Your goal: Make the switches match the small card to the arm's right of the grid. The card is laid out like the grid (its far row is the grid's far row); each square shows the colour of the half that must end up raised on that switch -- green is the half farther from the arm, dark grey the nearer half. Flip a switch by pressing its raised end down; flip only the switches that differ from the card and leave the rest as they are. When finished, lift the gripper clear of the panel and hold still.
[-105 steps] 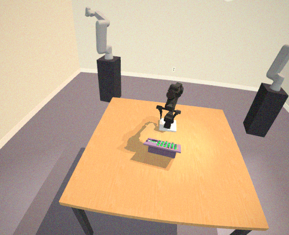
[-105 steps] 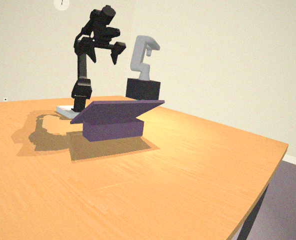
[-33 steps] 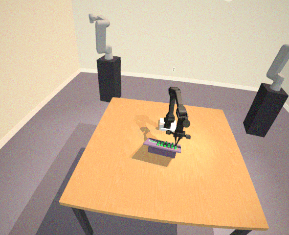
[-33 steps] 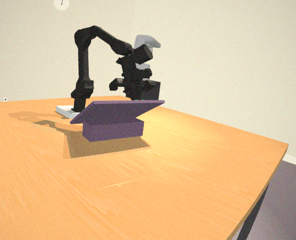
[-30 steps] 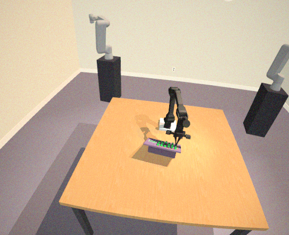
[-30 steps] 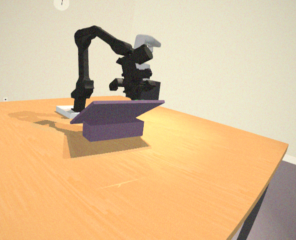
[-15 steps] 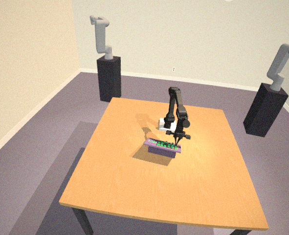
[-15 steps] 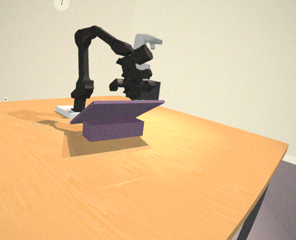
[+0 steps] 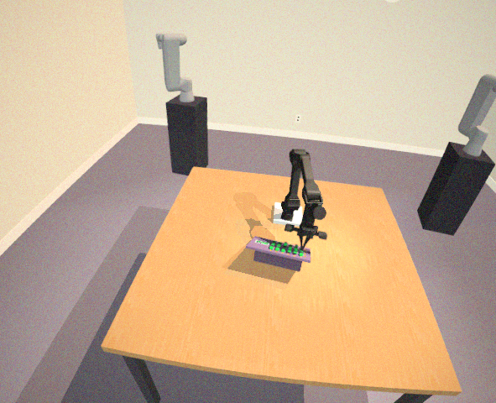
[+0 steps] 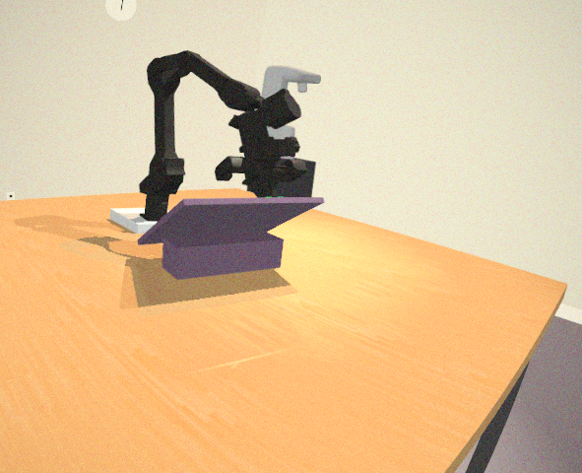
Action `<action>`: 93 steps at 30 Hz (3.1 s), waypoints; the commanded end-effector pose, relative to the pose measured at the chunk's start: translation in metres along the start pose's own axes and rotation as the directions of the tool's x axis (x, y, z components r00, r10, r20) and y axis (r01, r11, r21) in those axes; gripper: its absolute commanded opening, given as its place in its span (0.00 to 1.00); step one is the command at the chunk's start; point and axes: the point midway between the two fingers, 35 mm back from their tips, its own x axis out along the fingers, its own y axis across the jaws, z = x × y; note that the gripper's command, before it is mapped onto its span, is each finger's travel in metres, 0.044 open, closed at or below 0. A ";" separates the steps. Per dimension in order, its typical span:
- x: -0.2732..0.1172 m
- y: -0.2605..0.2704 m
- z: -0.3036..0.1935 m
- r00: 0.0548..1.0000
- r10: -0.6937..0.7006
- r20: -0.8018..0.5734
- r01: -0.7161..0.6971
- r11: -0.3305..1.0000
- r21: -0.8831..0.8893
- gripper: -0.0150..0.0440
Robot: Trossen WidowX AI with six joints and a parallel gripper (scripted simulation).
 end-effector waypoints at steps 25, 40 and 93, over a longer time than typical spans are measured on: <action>-0.064 -0.026 -0.038 0.999 0.001 -0.033 -0.001 1.000 -0.006 0.25; -0.019 -0.026 -0.040 1.000 0.001 -0.005 -0.001 1.000 -0.006 0.25; -0.002 -0.026 -0.041 1.000 0.001 -0.005 -0.001 1.000 -0.006 0.25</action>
